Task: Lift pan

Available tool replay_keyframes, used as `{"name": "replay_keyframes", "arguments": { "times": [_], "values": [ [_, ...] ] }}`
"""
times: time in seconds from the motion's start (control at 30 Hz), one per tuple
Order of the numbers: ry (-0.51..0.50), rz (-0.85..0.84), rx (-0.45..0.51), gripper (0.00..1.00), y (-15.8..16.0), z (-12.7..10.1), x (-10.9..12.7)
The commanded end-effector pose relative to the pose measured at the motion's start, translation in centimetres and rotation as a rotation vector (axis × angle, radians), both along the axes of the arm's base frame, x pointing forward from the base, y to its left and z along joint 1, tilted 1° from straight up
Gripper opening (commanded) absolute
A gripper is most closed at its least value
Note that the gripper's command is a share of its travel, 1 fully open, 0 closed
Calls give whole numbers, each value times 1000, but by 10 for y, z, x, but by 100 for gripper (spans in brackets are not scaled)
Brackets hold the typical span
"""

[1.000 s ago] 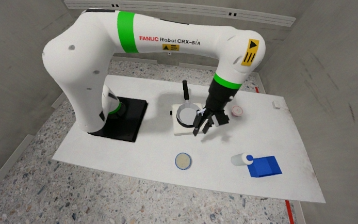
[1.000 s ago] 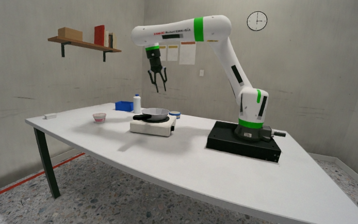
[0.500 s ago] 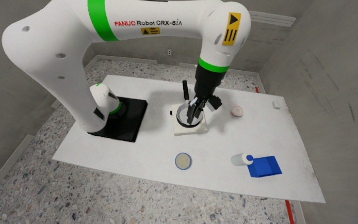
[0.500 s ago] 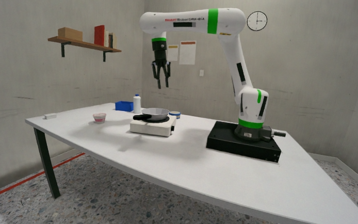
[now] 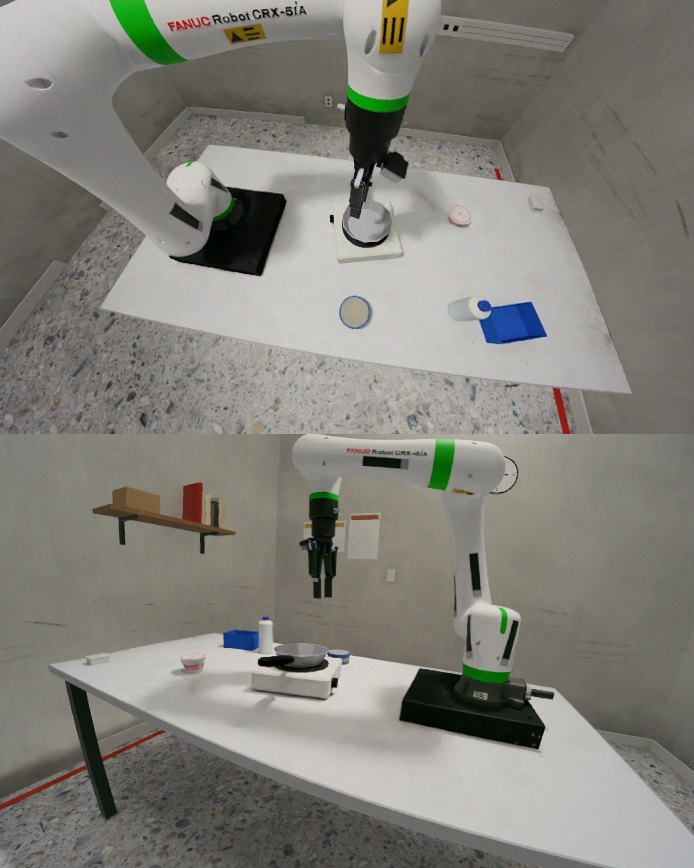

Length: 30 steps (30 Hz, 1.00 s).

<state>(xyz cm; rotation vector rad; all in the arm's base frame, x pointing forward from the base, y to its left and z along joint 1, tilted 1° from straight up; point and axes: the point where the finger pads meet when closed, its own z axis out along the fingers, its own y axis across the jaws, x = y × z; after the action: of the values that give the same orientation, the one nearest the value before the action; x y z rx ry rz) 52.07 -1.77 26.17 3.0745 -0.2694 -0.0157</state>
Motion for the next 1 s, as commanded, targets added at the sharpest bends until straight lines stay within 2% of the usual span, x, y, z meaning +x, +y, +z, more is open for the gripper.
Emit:
{"name": "replay_keyframes", "arguments": {
  "times": [0.0,0.03,0.07,0.1,0.2,0.4,0.47,0.5,0.73,0.97],
  "values": [
    [7,166,23,41,17,3,-24],
    [9,173,22,41,18,2,-25],
    [54,174,-78,41,19,-18,-36],
    [67,175,-116,41,19,-24,-39],
    [82,180,-172,41,20,-33,-44],
    [103,209,-362,41,21,-53,-55],
    [103,209,-362,41,21,-53,-55],
    [97,229,-453,41,23,-59,-58],
    [50,292,-649,41,32,-66,-60],
    [-47,379,-835,41,52,-66,-57]
  ]
}}
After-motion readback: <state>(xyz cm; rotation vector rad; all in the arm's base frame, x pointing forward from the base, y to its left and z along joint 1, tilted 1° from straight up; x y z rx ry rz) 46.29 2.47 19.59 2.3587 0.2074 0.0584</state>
